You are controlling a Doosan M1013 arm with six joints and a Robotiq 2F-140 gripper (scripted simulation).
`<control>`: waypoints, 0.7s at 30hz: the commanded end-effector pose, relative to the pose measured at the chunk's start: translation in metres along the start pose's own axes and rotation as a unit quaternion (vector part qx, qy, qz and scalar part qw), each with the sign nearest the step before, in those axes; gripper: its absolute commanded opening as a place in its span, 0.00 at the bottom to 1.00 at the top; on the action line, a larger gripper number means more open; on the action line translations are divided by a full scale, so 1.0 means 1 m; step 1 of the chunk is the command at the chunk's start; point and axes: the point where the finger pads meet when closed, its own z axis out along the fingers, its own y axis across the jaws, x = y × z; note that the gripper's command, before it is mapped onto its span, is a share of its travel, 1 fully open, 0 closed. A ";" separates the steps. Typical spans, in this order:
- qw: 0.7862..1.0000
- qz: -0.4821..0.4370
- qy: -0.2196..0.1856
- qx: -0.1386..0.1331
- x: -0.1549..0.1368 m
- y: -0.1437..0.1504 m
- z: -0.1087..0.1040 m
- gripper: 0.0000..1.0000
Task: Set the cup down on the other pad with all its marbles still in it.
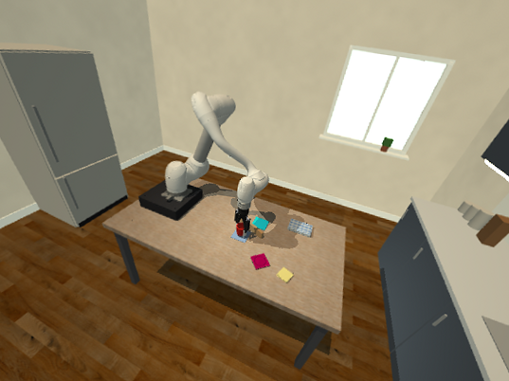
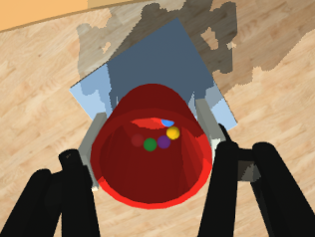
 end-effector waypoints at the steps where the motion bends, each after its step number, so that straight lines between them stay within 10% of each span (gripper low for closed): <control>1: 1.000 0.000 0.000 0.000 0.000 0.000 -0.008 0.49; 21: 1.000 0.000 0.000 0.000 0.000 0.000 -0.055 0.49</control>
